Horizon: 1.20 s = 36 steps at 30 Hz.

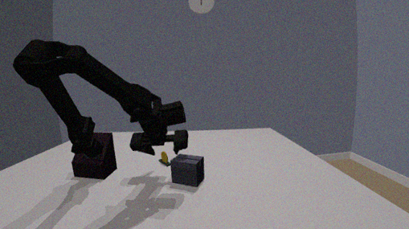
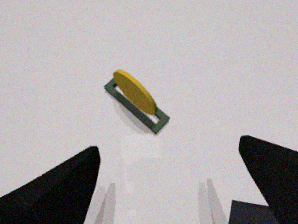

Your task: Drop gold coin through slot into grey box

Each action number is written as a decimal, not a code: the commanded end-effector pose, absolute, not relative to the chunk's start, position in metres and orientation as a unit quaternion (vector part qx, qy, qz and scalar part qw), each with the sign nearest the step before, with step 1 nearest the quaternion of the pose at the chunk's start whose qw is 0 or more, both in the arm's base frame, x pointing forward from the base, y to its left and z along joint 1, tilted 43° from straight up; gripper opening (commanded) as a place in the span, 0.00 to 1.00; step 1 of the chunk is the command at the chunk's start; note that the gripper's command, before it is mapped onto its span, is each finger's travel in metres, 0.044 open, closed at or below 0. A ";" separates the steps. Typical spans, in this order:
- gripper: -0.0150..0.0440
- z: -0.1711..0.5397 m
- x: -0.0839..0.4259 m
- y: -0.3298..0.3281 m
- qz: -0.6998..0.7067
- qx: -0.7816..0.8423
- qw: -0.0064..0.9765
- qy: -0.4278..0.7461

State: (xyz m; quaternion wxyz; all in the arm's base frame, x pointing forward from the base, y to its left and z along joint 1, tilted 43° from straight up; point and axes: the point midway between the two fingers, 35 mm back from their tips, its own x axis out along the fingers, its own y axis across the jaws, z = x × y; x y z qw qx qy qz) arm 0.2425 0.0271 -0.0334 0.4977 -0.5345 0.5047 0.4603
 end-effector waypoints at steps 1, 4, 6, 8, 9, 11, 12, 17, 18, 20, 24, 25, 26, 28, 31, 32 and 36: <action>0.89 -0.033 0.242 0.028 0.457 -0.531 0.500 0.509; 0.75 -0.035 0.242 0.034 0.406 -0.485 0.529 0.566; 0.67 -0.036 0.241 0.040 0.356 -0.445 0.551 0.610; 0.58 -0.036 0.241 0.046 0.301 -0.407 0.569 0.648; 0.53 -0.037 0.241 0.048 0.271 -0.388 0.578 0.665; 0.53 -0.037 0.240 0.054 0.209 -0.351 0.593 0.694; 0.53 -0.038 0.239 0.057 0.176 -0.333 0.600 0.706; 0.53 -0.038 0.237 0.072 0.004 -0.246 0.629 0.738; 0.53 -0.038 0.237 0.075 -0.031 -0.229 0.634 0.738; 0.53 -0.038 0.236 0.081 -0.102 -0.196 0.644 0.733; 0.53 -0.038 0.234 0.090 -0.186 -0.162 0.654 0.715; 0.53 -0.038 0.234 0.092 -0.206 -0.152 0.657 0.709; 0.53 -0.038 0.234 0.094 -0.226 -0.143 0.660 0.702; 0.53 -0.038 0.233 0.098 -0.266 -0.123 0.666 0.686; 0.53 -0.037 0.232 0.105 -0.322 -0.098 0.675 0.657; 0.53 -0.037 0.231 0.107 -0.340 -0.088 0.677 0.646; 0.53 -0.037 0.230 0.115 -0.409 -0.044 0.689 0.597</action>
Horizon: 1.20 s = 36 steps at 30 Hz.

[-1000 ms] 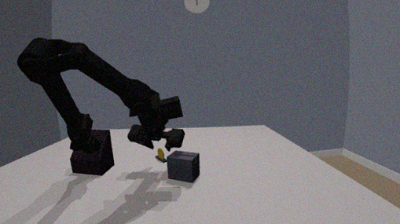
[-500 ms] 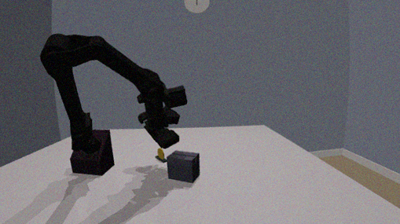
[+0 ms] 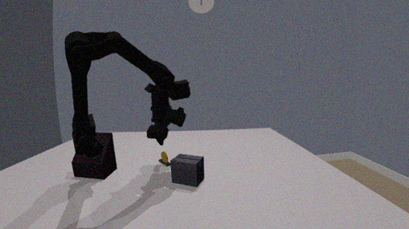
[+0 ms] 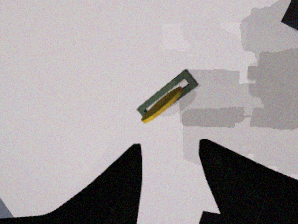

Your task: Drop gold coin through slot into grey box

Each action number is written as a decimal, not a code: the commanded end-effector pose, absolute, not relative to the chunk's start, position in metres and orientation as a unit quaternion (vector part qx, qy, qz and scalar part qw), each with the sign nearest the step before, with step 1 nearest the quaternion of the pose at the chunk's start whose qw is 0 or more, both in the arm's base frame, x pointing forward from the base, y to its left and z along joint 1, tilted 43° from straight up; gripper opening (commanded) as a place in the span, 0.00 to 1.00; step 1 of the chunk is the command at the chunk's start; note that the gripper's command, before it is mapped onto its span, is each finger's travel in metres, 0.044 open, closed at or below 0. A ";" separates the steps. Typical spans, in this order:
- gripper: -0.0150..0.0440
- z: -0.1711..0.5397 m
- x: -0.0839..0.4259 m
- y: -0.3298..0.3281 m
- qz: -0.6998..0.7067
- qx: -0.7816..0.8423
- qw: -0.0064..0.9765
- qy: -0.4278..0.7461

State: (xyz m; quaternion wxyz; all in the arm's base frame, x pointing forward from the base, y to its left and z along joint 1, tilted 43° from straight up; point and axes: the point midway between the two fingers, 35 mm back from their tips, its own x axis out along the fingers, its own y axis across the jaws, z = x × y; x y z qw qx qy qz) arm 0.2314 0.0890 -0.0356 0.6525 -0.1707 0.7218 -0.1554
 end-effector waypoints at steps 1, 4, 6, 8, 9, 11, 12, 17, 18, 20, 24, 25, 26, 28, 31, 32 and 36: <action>0.53 -0.037 0.230 0.117 -0.425 -0.033 0.691 0.583; 0.53 -0.036 0.228 0.123 -0.470 0.003 0.698 0.539; 0.53 -0.036 0.228 0.126 -0.496 0.028 0.701 0.511; 0.53 -0.036 0.227 0.127 -0.505 0.037 0.702 0.501; 0.53 -0.036 0.227 0.127 -0.505 0.038 0.702 0.501; 0.53 -0.036 0.227 0.127 -0.505 0.038 0.702 0.501; 0.53 -0.036 0.227 0.127 -0.505 0.038 0.702 0.501; 0.53 -0.036 0.227 0.127 -0.505 0.038 0.702 0.501; 0.53 -0.036 0.227 0.127 -0.505 0.038 0.702 0.501; 0.53 -0.036 0.227 0.127 -0.505 0.038 0.702 0.501; 0.53 -0.038 0.228 0.125 -0.505 0.038 0.702 0.501; 0.53 -0.045 0.228 0.119 -0.505 0.038 0.702 0.501; 0.53 -0.054 0.228 0.111 -0.505 0.037 0.702 0.500; 0.53 -0.062 0.227 0.103 -0.505 0.037 0.702 0.500; 0.53 -0.062 0.227 0.103 -0.505 0.037 0.702 0.500; 0.53 -0.062 0.227 0.103 -0.505 0.037 0.702 0.500; 0.53 -0.072 0.227 0.094 -0.505 0.037 0.702 0.500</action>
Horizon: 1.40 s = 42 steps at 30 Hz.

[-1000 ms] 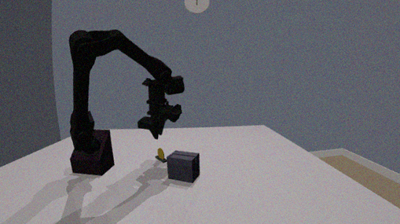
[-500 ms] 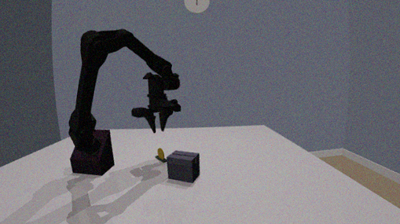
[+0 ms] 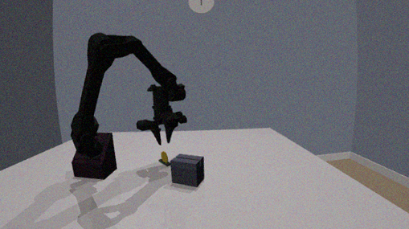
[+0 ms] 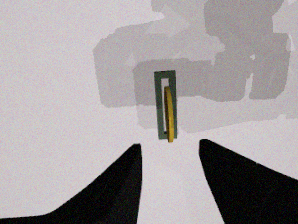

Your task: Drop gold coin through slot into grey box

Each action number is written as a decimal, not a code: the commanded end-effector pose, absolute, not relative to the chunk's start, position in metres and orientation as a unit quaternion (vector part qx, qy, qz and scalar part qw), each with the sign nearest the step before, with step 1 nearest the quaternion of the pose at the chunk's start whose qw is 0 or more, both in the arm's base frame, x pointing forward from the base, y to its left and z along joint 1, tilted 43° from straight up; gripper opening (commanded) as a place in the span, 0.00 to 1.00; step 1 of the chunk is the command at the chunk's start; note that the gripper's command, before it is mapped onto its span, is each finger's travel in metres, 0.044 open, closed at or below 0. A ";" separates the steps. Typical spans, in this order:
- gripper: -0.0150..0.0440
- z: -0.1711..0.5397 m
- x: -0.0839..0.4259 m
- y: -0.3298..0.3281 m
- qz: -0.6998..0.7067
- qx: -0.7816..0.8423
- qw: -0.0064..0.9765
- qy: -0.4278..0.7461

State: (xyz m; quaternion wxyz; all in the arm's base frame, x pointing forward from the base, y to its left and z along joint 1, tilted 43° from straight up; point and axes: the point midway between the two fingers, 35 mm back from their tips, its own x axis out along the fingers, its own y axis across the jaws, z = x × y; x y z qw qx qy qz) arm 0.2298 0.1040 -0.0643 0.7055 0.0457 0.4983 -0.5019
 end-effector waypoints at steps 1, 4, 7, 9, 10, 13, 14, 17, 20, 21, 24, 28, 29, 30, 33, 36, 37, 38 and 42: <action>0.53 -0.073 0.227 0.093 -0.505 0.037 0.702 0.500; 0.53 -0.073 0.227 0.093 -0.505 0.037 0.702 0.500; 0.53 -0.075 0.227 0.091 -0.505 0.037 0.702 0.500; 0.53 -0.077 0.227 0.089 -0.505 0.037 0.702 0.500; 0.53 -0.079 0.227 0.088 -0.505 0.037 0.702 0.500; 0.53 -0.082 0.228 0.085 -0.505 0.037 0.703 0.500; 0.53 -0.084 0.228 0.084 -0.505 0.037 0.703 0.500; 0.53 -0.087 0.228 0.081 -0.505 0.037 0.703 0.500; 0.53 -0.091 0.228 0.077 -0.505 0.037 0.703 0.500; 0.53 -0.092 0.228 0.076 -0.505 0.037 0.703 0.500; 0.53 -0.095 0.228 0.073 -0.505 0.037 0.703 0.500; 0.53 -0.100 0.228 0.068 -0.505 0.037 0.703 0.499; 0.53 -0.101 0.227 0.067 -0.506 0.037 0.703 0.499; 0.53 -0.102 0.227 0.066 -0.506 0.037 0.703 0.499; 0.53 -0.106 0.227 0.063 -0.506 0.037 0.703 0.499; 0.53 -0.109 0.227 0.059 -0.506 0.037 0.703 0.499; 0.53 -0.110 0.227 0.058 -0.506 0.037 0.703 0.499; 0.53 -0.111 0.226 0.057 -0.506 0.037 0.703 0.499; 0.48 -0.113 0.226 0.056 -0.506 0.036 0.703 0.499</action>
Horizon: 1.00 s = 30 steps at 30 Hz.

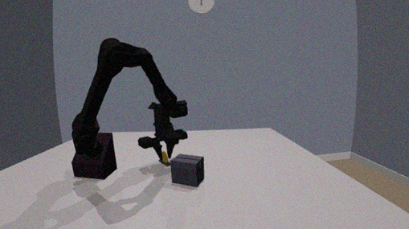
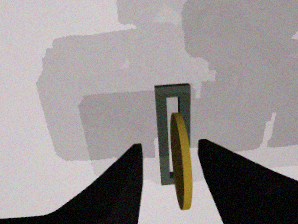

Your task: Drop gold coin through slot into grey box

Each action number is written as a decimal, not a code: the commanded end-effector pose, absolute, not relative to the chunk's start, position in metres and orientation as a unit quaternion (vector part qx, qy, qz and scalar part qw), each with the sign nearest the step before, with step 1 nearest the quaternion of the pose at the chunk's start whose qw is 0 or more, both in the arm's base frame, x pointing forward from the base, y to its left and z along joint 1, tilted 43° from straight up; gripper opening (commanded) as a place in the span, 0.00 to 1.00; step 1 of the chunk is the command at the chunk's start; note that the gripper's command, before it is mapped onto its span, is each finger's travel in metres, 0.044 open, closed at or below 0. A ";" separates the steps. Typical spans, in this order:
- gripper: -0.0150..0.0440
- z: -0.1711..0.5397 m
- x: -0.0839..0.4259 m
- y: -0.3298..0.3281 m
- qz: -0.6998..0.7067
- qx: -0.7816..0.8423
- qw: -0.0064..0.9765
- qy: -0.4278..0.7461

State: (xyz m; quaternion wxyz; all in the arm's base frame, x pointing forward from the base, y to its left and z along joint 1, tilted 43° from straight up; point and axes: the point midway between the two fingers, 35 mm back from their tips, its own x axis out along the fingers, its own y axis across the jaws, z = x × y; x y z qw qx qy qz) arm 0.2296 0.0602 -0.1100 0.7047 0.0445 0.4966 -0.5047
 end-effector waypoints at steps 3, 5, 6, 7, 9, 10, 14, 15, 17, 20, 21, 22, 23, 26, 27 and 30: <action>0.35 -0.113 0.226 0.056 -0.506 0.036 0.703 0.499; 0.29 -0.113 0.226 0.056 -0.506 0.036 0.703 0.499; 0.28 -0.113 0.226 0.056 -0.506 0.036 0.703 0.499; 0.27 -0.113 0.226 0.056 -0.506 0.036 0.703 0.499; 0.25 -0.113 0.226 0.056 -0.506 0.036 0.703 0.499; 0.25 -0.113 0.226 0.056 -0.506 0.036 0.703 0.499; 0.25 -0.113 0.226 0.056 -0.506 0.036 0.703 0.499; 0.25 -0.113 0.226 0.056 -0.506 0.036 0.703 0.499; 0.25 -0.112 0.227 0.057 -0.503 0.036 0.704 0.500; 0.25 -0.110 0.230 0.062 -0.491 0.036 0.710 0.503; 0.25 -0.109 0.231 0.064 -0.487 0.036 0.713 0.504; 0.25 -0.108 0.231 0.065 -0.487 0.036 0.712 0.504; 0.25 -0.107 0.231 0.066 -0.487 0.037 0.712 0.504; 0.25 -0.103 0.231 0.070 -0.488 0.037 0.712 0.504; 0.25 -0.102 0.232 0.072 -0.488 0.037 0.712 0.504; 0.25 -0.097 0.232 0.077 -0.489 0.037 0.711 0.504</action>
